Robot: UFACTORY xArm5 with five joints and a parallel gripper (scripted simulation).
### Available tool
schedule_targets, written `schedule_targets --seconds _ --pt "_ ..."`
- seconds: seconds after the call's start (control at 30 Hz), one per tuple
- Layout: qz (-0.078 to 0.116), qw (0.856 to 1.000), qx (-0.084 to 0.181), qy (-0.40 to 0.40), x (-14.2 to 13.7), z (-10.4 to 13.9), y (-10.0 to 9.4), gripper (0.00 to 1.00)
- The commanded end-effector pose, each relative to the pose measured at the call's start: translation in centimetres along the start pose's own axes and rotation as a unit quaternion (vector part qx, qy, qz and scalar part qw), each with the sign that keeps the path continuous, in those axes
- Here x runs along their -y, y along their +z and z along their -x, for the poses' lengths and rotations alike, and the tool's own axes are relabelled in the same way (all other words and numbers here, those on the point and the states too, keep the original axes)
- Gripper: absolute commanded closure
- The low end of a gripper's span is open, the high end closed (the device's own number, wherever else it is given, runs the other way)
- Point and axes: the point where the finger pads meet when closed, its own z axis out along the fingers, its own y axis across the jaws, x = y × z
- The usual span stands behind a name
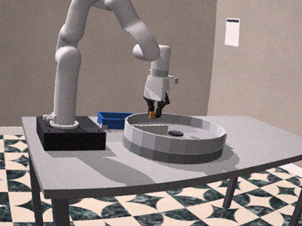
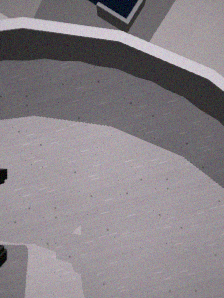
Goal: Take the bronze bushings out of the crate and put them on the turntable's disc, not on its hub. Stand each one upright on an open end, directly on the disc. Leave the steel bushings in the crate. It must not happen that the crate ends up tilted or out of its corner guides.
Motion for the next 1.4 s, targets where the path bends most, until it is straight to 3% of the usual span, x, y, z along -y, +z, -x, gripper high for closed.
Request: schedule_targets --seconds 0.0,0.93,1.37 --pt "0.001 1.000 -0.002 0.000 -0.1 -0.1 0.0 1.00" --pt "0.001 1.000 -0.002 0.000 -0.1 -0.1 3.6 1.00" --pt "0.001 1.000 -0.002 0.000 -0.1 -0.1 4.0 1.00"
